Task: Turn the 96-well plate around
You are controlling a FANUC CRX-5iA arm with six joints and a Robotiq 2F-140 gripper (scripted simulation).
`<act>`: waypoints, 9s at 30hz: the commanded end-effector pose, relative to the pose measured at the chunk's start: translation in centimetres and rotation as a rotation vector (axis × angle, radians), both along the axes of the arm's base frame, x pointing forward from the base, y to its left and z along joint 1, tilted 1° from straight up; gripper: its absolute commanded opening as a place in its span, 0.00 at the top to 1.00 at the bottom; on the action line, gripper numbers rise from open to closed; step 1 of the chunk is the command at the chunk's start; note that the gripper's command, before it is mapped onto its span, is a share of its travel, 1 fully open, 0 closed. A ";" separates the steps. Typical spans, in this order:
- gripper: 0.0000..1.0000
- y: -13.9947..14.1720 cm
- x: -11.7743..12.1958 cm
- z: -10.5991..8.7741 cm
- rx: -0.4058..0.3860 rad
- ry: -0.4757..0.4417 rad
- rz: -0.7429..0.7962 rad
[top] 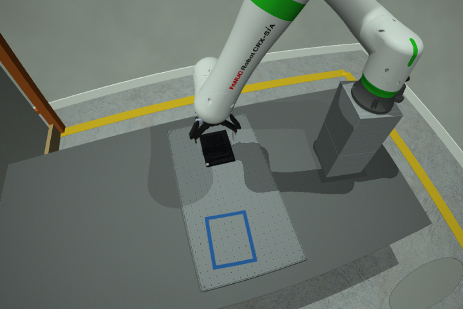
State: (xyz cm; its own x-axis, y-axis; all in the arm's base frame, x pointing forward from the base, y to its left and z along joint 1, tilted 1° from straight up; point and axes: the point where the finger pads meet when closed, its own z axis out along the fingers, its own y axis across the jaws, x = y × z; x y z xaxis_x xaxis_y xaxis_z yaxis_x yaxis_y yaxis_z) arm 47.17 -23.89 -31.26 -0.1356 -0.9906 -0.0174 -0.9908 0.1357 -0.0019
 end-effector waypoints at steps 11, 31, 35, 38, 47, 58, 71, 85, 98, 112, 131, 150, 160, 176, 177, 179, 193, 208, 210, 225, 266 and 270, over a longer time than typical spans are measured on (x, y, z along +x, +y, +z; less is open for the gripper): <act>0.00 0.0 0.0 -0.9 0.000 0.000 0.000; 1.00 0.0 0.0 -0.9 0.000 0.000 0.000; 1.00 0.0 0.0 -0.9 0.000 0.000 0.000; 1.00 0.0 0.0 -0.9 0.000 0.000 0.000; 1.00 0.0 0.0 -0.9 0.000 0.000 0.000; 1.00 0.0 0.0 0.3 0.000 0.000 0.000; 1.00 -0.1 0.0 2.5 0.000 0.000 0.000; 1.00 -0.1 0.0 4.5 0.000 0.000 0.000; 1.00 -0.1 0.0 5.4 0.000 0.000 0.000; 1.00 0.2 0.1 5.4 0.000 -0.001 0.033; 1.00 5.7 1.4 5.3 -0.001 -0.003 0.187; 1.00 11.2 2.8 5.2 -0.001 -0.003 0.187; 1.00 13.8 3.4 5.2 -0.001 -0.003 0.187; 1.00 18.3 4.6 5.1 -0.001 -0.003 0.187; 1.00 18.7 4.6 5.1 -0.001 -0.003 0.187; 1.00 19.3 4.8 5.1 -0.001 -0.003 0.187; 1.00 23.2 5.7 5.1 -0.001 -0.003 0.187; 1.00 27.7 6.9 5.0 -0.001 -0.003 0.187; 1.00 28.0 6.9 5.0 -0.001 -0.003 0.187; 1.00 32.6 8.1 4.9 -0.001 -0.003 0.187; 1.00 38.0 9.4 4.9 -0.002 -0.007 0.373; 1.00 38.0 9.4 4.9 -0.002 -0.007 0.373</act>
